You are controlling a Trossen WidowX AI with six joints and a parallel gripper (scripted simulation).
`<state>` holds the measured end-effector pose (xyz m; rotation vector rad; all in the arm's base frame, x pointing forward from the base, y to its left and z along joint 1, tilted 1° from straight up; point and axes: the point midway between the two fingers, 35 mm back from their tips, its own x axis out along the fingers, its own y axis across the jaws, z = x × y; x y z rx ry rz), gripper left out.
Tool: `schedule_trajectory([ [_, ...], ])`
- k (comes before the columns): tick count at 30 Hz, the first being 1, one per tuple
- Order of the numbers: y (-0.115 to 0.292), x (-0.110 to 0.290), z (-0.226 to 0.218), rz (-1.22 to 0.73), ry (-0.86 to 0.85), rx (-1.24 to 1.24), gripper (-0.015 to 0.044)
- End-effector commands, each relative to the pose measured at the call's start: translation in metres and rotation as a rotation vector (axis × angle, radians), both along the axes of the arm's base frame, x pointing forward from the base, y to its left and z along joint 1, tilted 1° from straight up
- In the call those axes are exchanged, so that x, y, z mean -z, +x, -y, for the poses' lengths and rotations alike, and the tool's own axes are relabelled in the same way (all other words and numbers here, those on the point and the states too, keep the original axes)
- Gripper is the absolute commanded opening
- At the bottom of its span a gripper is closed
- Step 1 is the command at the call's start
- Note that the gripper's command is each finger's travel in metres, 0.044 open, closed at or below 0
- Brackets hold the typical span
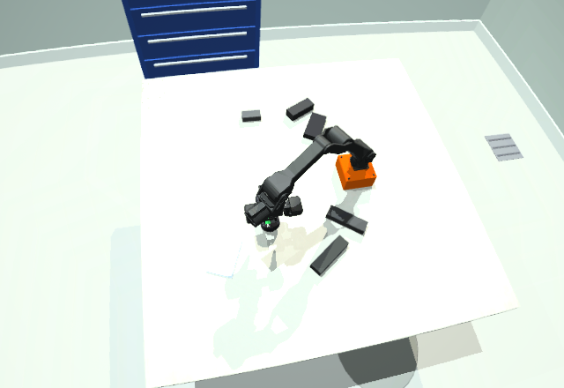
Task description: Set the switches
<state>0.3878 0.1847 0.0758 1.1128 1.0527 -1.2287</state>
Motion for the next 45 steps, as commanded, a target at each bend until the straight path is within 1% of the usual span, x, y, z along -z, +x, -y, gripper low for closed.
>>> schedule_trajectory([
  [1,0.001,0.005,-0.001,0.002,-0.004,0.004,0.044],
  [33,0.005,0.054,-0.002,0.001,-0.003,0.004,0.044],
  [37,0.005,0.054,-0.002,0.001,-0.003,0.004,0.0335],
  [39,0.005,0.054,-0.002,0.001,-0.003,0.004,0.0327],
  [45,0.005,0.054,-0.002,0.001,-0.003,0.004,0.0327],
])
